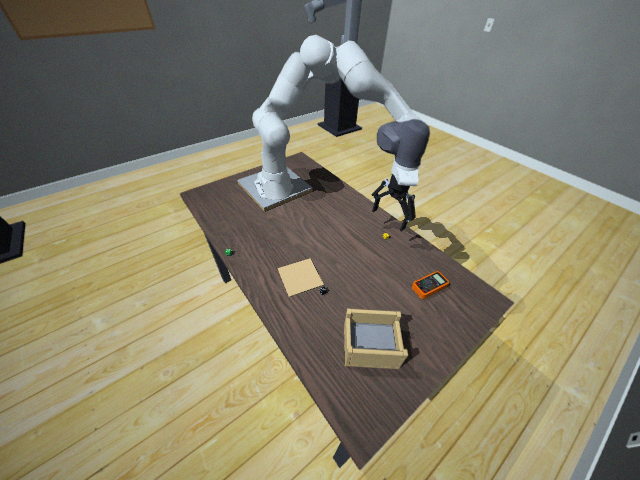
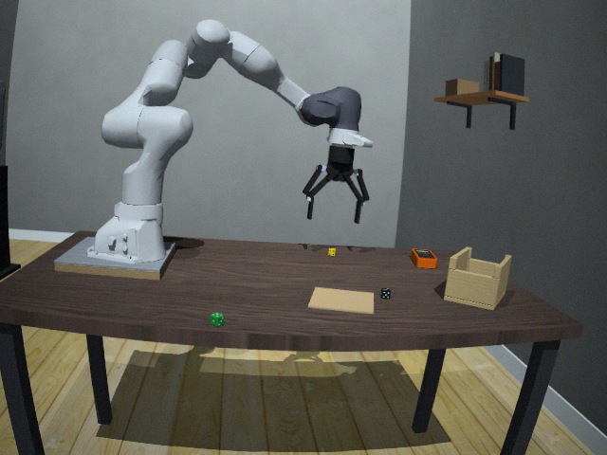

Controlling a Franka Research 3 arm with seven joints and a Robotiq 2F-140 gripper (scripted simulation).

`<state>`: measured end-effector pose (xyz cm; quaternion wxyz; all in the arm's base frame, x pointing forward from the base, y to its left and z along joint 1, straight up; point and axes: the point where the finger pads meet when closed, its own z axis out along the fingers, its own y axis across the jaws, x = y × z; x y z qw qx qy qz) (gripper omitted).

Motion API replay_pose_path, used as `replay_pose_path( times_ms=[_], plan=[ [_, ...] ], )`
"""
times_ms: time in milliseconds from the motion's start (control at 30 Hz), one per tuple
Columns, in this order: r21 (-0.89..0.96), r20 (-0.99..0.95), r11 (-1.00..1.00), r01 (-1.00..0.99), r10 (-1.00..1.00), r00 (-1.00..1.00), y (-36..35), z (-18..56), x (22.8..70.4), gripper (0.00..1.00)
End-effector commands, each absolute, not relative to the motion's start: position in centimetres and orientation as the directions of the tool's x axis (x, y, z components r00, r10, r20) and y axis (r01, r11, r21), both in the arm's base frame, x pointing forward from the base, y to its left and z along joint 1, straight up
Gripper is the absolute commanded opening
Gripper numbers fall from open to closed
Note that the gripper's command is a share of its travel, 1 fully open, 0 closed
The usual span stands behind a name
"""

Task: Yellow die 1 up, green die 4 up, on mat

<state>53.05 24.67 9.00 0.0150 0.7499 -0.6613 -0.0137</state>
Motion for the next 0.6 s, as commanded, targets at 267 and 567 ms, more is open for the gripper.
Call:
replay_pose_path(
  times_ms=[267,567],
  plan=[
    [0.046,0.014,0.176,-0.983,-0.984,-0.175,24.89,8.74,52.88,1.00],
    [0.042,0.022,0.344,-0.938,-0.939,-0.344,24.86,8.53,52.91,1.00]
  ],
)
